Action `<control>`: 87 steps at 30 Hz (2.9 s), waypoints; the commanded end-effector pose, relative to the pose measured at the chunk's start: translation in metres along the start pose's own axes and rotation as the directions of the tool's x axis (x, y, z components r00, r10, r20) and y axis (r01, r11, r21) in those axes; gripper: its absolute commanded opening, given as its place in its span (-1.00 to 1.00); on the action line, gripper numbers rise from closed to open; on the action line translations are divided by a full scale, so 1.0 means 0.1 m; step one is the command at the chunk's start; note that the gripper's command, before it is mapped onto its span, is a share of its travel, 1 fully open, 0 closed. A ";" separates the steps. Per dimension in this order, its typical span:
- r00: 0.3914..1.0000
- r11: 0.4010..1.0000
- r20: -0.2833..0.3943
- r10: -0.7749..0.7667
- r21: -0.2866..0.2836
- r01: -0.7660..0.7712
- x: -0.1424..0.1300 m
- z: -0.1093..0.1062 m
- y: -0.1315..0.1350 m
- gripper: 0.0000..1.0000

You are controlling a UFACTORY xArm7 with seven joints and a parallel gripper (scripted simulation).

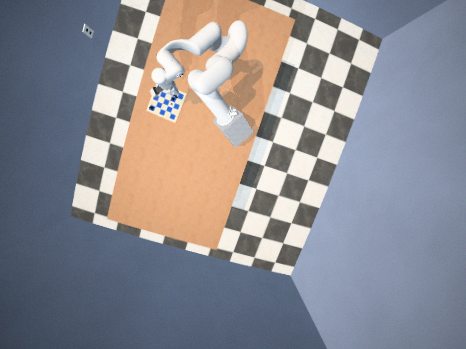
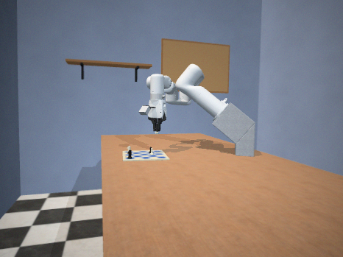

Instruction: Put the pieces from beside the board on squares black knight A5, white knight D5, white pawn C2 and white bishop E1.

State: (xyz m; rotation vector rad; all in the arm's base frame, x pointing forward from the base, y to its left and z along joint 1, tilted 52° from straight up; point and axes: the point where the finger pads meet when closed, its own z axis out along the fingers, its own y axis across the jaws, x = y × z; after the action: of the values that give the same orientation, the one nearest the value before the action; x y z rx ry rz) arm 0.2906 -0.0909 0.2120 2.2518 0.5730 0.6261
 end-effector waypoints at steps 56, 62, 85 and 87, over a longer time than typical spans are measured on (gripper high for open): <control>1.000 1.000 -0.002 -0.003 -0.001 0.003 -0.01 0.93 -0.01 -1.00; 1.000 1.000 -0.002 -0.003 -0.001 0.003 -0.01 0.94 -0.01 -1.00; 1.000 1.000 -0.002 -0.003 -0.001 0.003 -0.01 0.94 -0.01 -1.00; 1.000 1.000 -0.002 -0.003 -0.001 0.003 -0.01 0.94 -0.01 -1.00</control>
State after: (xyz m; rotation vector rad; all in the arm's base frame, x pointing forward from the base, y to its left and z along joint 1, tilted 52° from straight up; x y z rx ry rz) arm 0.3441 -0.1402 0.1519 2.2505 0.5747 0.6264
